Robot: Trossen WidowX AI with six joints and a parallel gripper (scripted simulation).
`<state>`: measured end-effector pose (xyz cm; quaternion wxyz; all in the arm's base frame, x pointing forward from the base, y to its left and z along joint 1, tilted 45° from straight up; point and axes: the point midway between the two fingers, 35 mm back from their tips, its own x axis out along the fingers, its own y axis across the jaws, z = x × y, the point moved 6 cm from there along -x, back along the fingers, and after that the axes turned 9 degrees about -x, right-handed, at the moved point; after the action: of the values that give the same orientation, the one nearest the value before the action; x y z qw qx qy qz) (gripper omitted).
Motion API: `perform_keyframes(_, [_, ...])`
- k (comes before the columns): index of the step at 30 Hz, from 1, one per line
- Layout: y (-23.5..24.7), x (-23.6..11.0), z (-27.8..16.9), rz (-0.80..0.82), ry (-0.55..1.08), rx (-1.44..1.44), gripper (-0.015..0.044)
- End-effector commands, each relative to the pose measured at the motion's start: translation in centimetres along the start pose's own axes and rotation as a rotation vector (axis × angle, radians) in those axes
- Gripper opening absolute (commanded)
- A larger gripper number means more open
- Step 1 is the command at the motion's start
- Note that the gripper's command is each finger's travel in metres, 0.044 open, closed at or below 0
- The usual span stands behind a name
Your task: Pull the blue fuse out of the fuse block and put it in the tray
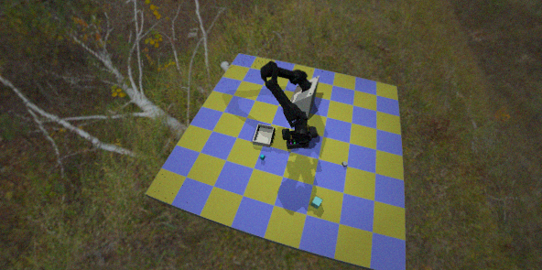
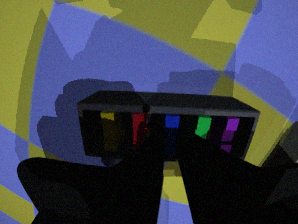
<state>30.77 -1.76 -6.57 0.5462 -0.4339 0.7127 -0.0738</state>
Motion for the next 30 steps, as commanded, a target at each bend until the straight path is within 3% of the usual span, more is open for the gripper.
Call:
perform_keyframes(1, [0.0,0.0,0.0,0.0,0.0,0.0,0.0])
perform_keyframes(30, [0.0,-1.4,0.1,0.0,0.0,-0.002,0.0])
